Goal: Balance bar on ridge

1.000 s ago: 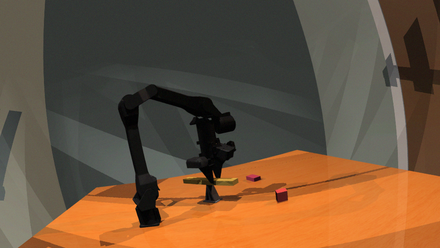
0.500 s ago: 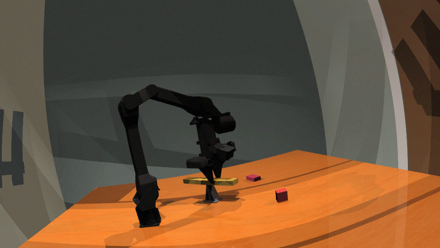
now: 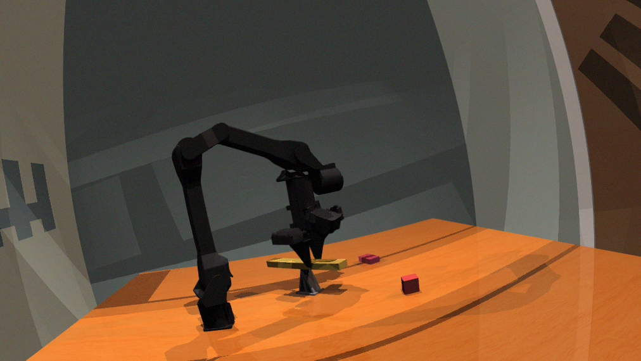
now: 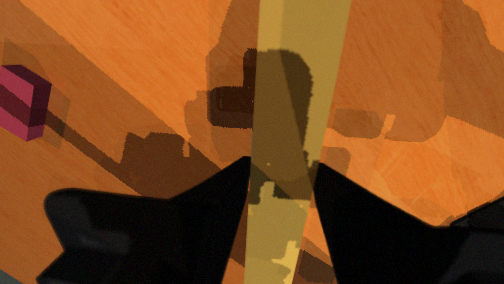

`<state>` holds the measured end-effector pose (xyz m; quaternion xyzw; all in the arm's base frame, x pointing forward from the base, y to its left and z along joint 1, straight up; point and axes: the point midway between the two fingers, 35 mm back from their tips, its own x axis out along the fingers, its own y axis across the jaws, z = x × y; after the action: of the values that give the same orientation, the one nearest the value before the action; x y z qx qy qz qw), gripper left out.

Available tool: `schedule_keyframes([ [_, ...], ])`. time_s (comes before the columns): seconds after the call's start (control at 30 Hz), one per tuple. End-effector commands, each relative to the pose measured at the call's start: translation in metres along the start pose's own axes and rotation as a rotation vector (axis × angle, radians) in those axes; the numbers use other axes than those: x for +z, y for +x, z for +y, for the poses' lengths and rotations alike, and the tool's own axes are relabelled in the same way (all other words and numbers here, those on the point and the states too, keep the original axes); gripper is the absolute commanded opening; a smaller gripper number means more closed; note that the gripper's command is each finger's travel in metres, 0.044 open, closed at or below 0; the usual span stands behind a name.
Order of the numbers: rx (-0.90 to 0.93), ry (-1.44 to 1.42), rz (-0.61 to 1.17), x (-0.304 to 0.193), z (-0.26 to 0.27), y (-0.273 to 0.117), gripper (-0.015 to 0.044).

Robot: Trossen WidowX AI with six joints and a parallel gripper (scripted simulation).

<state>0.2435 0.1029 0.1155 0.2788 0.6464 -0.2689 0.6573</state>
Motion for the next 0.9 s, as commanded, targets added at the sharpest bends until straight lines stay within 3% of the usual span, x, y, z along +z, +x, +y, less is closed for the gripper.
schedule_keyframes([
  [0.0,0.000,0.000,0.000,0.0000,0.0000,0.0000,0.0169],
  [0.87,0.000,0.000,0.000,0.0000,0.0000,0.0000,0.0185],
])
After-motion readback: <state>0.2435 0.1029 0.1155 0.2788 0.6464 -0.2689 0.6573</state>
